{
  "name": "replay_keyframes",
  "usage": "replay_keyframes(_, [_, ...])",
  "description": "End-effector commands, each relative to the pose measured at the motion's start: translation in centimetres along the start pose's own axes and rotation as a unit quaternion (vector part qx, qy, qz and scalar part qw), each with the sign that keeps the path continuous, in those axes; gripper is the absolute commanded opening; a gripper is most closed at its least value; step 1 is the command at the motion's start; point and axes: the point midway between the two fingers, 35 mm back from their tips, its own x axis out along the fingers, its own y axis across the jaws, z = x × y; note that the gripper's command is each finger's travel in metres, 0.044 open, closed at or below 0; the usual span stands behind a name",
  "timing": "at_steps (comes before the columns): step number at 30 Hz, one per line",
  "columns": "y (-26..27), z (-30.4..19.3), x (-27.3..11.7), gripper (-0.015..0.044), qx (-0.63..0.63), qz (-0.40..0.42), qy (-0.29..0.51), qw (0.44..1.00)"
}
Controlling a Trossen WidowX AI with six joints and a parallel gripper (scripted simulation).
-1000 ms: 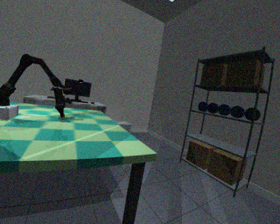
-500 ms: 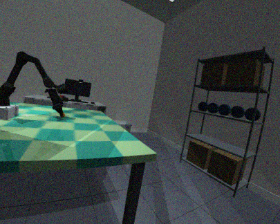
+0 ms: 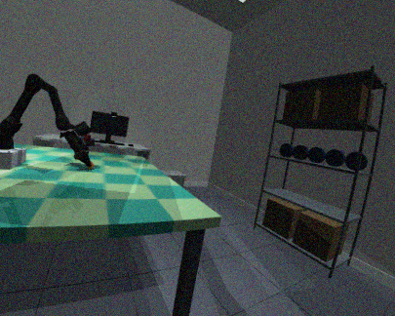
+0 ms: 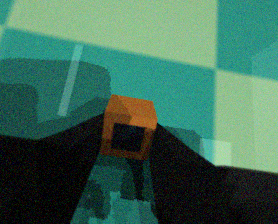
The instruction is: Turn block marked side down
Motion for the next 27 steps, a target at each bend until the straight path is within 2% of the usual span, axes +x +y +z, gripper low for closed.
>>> replay_keyframes(1, [0.0, 0.0, 0.4, 0.0, 0.002, 0.001, -0.027, 1.0])
replay_keyframes(21, [0.1, -1.4, 0.2, 0.0, 0.002, 0.002, -0.178, 0.984])
replay_keyframes(27, [0.2, -1.4, -0.2, 0.0, 0.001, 0.002, -0.198, 0.98])
